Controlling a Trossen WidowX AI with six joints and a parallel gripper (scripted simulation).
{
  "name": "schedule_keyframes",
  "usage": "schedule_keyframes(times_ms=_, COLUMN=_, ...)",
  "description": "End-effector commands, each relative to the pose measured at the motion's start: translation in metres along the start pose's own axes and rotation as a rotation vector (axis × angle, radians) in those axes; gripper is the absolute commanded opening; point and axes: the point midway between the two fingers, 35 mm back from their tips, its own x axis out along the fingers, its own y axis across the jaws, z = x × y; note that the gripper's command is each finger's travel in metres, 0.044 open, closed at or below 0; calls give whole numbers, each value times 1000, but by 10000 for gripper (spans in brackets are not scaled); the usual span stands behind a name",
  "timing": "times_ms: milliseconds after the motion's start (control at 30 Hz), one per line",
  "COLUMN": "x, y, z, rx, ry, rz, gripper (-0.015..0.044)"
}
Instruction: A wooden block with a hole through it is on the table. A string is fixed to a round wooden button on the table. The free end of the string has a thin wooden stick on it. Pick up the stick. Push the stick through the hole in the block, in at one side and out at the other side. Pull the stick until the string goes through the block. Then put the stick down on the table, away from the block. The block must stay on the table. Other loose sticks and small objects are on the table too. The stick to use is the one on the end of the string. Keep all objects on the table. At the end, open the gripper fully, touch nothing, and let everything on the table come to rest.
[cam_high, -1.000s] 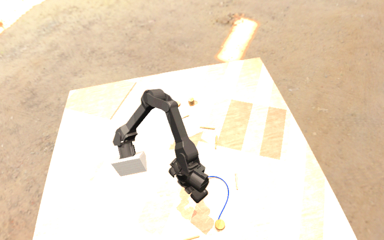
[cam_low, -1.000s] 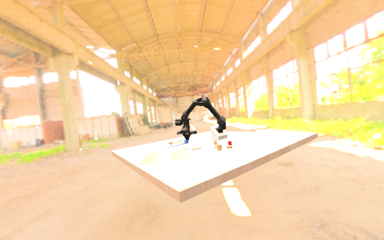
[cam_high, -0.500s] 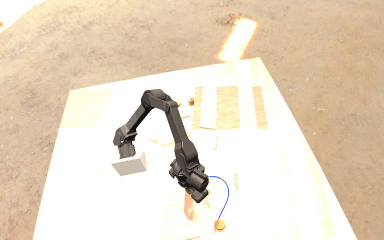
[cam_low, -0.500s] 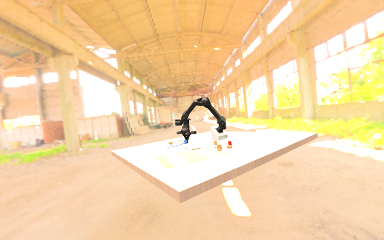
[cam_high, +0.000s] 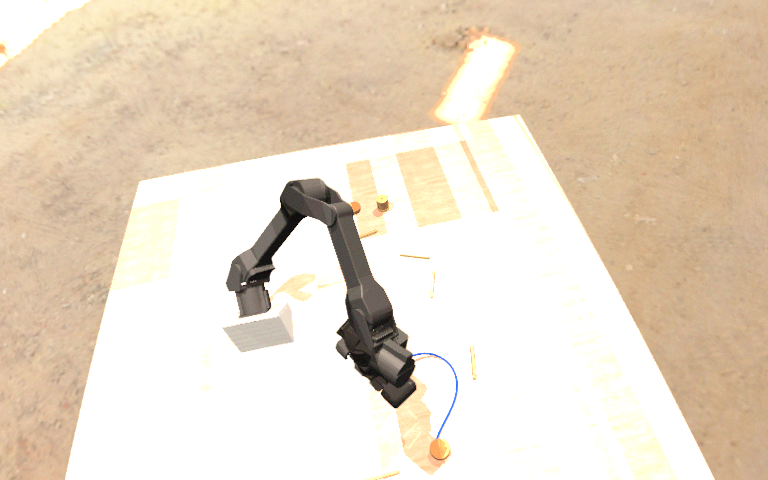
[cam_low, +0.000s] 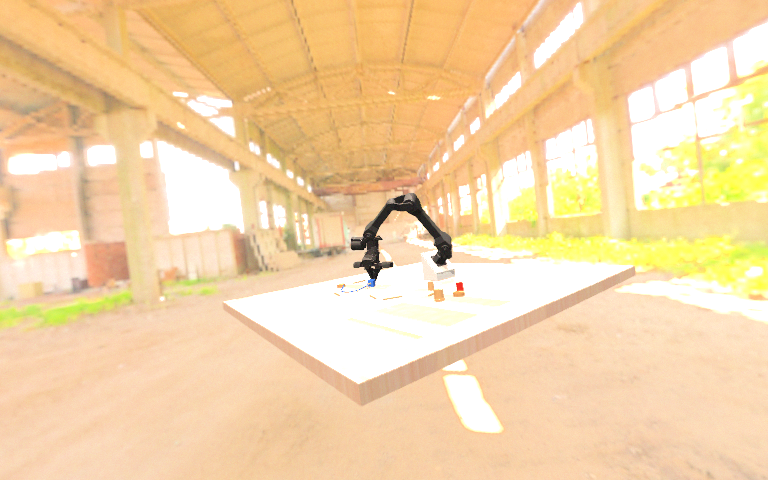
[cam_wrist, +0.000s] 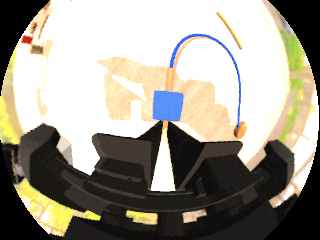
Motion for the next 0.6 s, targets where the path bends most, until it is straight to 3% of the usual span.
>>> schedule_keyframes(times_ms=0, x=1, y=1, z=-7, rx=-3, ry=2, rz=1, gripper=0)
schedule_keyframes(times_ms=567, x=-2, y=-3, z=-26, rx=-33, ry=-18, rz=-33, gripper=0)
